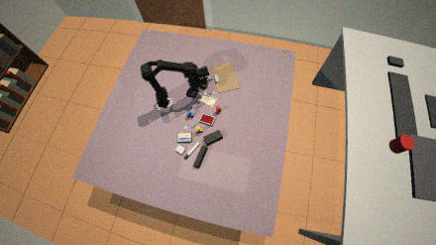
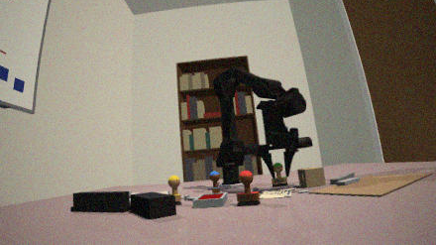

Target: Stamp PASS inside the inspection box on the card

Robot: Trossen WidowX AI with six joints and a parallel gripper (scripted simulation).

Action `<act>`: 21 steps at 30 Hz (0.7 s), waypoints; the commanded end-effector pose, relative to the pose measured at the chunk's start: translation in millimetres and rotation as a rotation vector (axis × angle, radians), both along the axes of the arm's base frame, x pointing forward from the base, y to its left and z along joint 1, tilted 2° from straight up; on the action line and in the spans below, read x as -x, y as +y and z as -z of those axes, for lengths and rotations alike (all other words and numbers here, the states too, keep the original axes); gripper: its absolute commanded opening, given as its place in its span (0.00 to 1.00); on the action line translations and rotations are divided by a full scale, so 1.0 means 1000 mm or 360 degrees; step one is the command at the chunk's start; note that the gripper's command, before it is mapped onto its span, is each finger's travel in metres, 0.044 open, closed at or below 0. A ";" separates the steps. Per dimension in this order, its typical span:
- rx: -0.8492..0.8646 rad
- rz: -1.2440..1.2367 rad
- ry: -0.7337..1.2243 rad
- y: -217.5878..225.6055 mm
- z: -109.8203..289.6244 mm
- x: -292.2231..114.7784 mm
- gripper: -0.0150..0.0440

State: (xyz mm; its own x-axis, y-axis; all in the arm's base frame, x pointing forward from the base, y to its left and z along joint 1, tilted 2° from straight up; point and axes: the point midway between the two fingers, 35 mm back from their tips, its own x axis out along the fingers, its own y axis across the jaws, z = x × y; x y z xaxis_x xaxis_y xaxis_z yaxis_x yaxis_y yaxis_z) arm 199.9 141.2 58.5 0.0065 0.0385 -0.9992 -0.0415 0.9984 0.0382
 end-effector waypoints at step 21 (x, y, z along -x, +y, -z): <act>0.0003 0.0002 -0.0006 0.001 -0.012 -0.001 0.25</act>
State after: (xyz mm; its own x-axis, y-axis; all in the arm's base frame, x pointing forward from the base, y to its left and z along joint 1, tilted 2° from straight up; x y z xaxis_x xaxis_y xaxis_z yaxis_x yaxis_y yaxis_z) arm 200.4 142.1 68.5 0.0065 0.0386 -0.9992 -0.0435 0.9983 0.0383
